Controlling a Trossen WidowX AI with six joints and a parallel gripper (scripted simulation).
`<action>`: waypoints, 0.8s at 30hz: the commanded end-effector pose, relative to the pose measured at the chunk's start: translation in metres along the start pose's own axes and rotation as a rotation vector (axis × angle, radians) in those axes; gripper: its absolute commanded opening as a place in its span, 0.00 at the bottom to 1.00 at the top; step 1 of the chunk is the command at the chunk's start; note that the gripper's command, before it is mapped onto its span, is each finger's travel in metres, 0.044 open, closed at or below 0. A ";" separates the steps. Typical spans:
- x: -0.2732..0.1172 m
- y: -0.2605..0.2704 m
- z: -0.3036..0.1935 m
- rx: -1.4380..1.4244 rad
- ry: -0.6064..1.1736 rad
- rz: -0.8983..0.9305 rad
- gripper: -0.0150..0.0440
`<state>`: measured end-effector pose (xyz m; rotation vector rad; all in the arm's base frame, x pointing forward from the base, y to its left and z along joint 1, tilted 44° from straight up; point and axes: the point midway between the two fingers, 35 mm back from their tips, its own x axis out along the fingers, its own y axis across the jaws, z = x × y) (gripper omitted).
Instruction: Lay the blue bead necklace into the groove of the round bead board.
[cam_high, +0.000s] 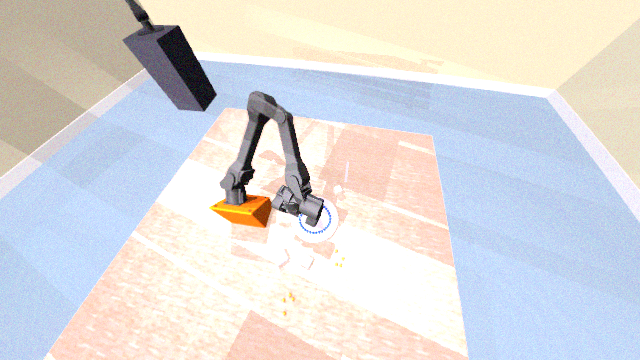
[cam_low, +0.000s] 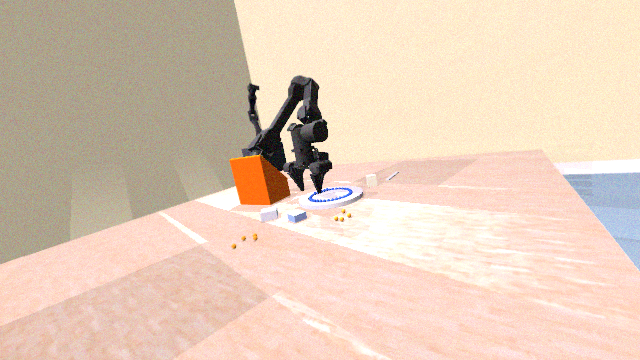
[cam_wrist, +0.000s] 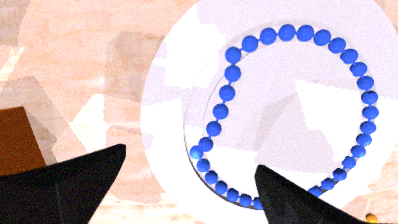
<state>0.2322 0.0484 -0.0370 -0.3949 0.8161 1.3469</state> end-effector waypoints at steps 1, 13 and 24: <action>-0.020 -0.006 0.007 0.222 0.001 -0.012 0.78; -0.027 -0.006 0.010 0.339 0.001 -0.012 0.46; -0.018 -0.009 0.010 0.328 0.001 -0.018 0.46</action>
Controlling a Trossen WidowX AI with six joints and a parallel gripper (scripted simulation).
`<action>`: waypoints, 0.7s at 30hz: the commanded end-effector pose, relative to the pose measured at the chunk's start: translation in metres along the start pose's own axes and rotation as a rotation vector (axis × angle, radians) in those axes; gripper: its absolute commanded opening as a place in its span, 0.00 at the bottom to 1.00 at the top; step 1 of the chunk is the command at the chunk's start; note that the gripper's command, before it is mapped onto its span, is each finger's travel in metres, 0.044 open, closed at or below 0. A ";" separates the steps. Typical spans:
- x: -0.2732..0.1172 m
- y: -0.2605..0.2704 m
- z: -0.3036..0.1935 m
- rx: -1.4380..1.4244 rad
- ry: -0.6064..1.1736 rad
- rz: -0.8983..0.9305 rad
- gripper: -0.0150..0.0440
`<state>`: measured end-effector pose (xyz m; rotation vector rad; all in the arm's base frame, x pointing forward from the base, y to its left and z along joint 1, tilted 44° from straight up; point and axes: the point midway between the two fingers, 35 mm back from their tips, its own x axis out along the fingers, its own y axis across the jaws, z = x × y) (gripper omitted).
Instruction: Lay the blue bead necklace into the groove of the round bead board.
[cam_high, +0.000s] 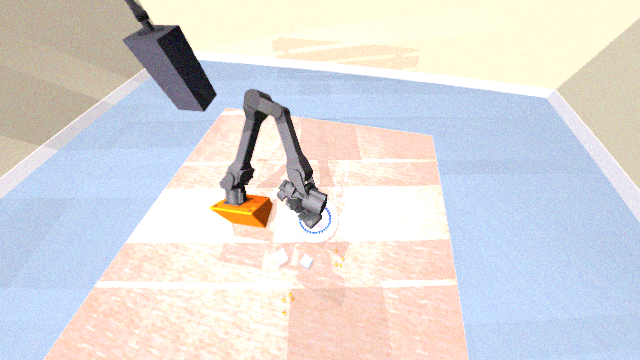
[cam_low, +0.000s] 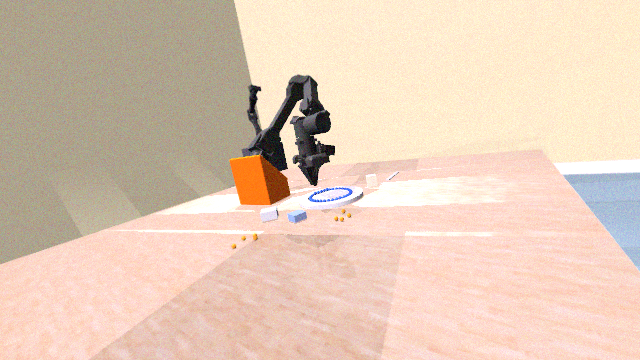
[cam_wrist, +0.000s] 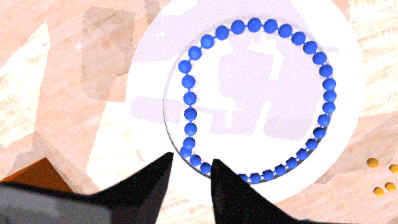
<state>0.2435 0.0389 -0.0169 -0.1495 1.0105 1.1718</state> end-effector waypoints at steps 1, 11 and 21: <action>0.005 0.000 0.000 0.005 -0.001 0.002 0.46; 0.021 0.002 -0.001 0.011 -0.001 0.005 0.46; 0.031 0.003 -0.001 0.016 -0.002 0.008 0.46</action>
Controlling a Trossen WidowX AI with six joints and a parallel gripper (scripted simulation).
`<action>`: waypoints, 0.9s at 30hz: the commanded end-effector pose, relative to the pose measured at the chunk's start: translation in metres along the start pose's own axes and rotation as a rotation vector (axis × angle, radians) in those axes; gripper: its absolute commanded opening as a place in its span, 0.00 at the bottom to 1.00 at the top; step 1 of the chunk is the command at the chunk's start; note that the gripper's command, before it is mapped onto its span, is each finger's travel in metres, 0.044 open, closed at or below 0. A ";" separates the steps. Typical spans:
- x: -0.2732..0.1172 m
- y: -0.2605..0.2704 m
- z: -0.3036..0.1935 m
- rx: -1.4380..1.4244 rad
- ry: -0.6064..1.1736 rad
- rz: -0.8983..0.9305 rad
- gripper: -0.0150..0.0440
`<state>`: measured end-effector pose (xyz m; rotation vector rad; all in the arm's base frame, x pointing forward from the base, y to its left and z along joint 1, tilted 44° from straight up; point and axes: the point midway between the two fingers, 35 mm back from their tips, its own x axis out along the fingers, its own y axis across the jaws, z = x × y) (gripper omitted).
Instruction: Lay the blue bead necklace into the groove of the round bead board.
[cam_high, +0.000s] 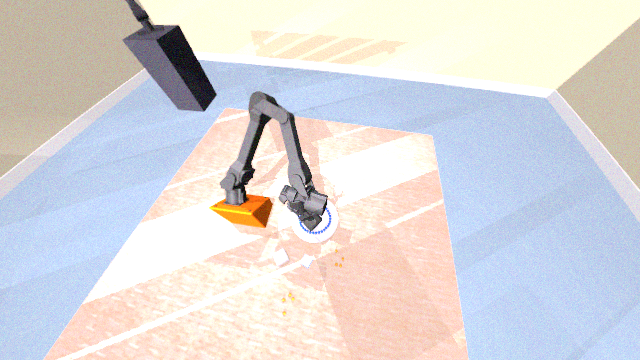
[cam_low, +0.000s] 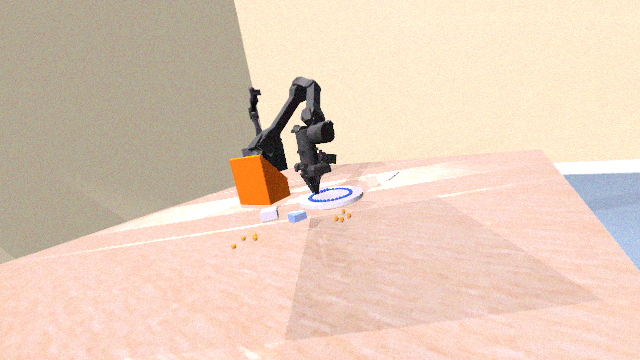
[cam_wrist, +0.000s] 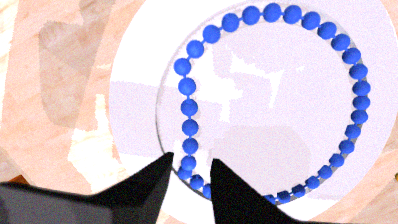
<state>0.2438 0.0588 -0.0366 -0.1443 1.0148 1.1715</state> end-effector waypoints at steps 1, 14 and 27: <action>0.003 0.002 -0.001 0.010 -0.002 0.005 0.46; 0.001 0.000 0.000 0.002 0.000 0.000 0.25; 0.001 0.000 0.000 0.002 0.000 0.000 0.25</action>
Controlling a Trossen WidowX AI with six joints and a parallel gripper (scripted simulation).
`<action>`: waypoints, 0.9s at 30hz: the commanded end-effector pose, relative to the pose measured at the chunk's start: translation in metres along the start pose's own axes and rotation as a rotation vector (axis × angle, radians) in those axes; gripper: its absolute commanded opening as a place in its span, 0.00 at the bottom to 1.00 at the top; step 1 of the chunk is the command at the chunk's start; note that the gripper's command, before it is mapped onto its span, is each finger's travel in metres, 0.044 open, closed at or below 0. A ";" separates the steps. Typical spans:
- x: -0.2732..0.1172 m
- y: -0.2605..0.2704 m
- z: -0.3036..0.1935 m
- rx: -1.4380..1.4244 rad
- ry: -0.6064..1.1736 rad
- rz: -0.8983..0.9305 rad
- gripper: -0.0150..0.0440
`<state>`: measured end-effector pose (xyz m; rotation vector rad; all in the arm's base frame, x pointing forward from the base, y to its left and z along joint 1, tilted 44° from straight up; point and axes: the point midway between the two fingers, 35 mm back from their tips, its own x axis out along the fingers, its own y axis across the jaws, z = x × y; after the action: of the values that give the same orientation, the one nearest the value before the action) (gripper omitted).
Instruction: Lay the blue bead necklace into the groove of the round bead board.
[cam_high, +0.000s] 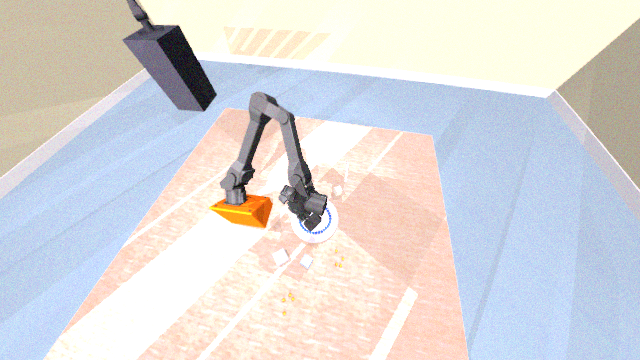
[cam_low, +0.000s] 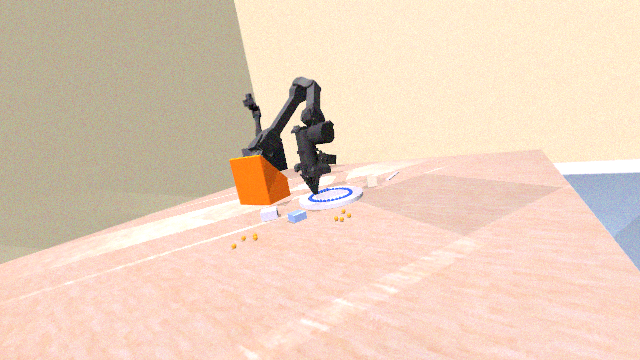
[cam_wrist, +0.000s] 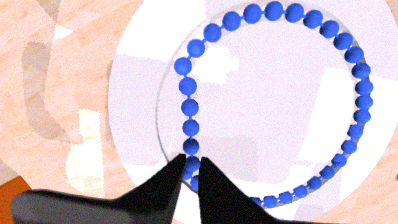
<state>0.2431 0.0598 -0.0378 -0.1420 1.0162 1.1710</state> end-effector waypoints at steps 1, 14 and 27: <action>0.000 0.000 0.000 0.000 0.000 0.000 0.25; -0.006 0.002 -0.001 0.008 -0.002 0.004 0.25; -0.006 0.010 -0.002 0.008 -0.002 0.005 0.25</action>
<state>0.2360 0.0581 -0.0305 -0.1372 1.0168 1.1685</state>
